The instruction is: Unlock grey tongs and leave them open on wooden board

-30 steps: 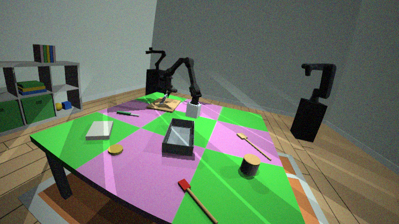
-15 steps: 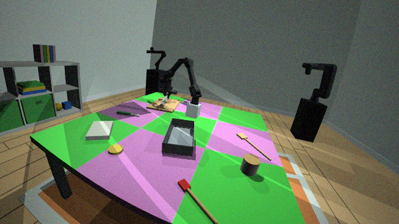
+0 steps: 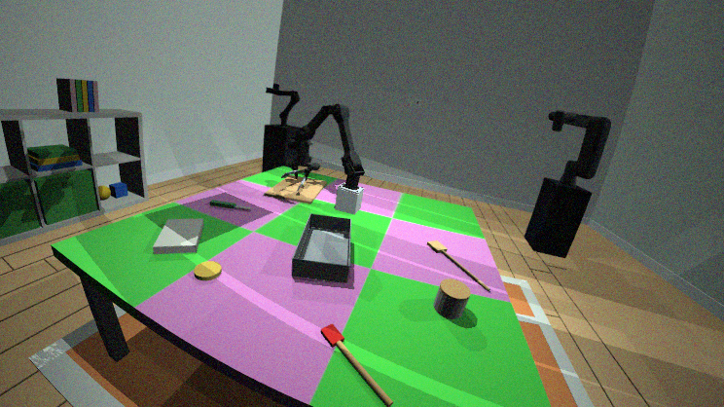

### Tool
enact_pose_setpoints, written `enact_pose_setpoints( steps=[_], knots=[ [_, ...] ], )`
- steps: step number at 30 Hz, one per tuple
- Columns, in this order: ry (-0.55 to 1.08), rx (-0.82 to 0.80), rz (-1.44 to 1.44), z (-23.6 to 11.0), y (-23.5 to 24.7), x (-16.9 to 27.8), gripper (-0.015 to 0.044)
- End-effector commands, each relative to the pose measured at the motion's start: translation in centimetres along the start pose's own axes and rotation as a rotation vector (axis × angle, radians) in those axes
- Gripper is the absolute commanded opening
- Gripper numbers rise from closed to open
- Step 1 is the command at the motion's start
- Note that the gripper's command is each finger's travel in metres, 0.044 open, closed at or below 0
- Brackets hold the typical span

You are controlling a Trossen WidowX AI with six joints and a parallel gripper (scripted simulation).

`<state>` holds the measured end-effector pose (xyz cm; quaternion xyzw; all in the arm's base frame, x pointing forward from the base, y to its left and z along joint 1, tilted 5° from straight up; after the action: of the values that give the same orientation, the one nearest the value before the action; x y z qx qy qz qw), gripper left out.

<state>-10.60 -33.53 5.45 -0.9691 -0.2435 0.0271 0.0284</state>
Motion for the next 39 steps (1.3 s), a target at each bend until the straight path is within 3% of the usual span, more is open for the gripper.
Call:
enact_pose_setpoints(
  steps=[1, 5, 11, 24, 31, 39],
  knots=[
    [0.001, -0.001, 0.0, 0.0, 0.0, 0.0, 0.0349],
    [0.001, -0.001, 0.0, 0.0, 0.0, 0.0, 0.044],
    [0.001, 0.0, -0.001, -1.7, -1.7, -0.1, 0.044],
    [0.004, 0.006, -0.004, -11.1, -14.3, 3.6, 0.044],
    [0.004, 0.006, -0.004, -11.4, -14.4, 3.7, 0.044],
    [0.004, 0.003, 0.002, -16.0, -14.2, 3.7, 0.044]
  ],
)
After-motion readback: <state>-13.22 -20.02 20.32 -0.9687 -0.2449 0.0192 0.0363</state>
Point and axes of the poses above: the point midway between the two fingers, 35 mm back from their tips, its own z axis out along the fingers, its own y axis across the jaws, x = y × z, the point moved 9 cm from there along -z, back along the fingers, and after that the axes turned 15 degrees about -z, right-handed, at the moved point
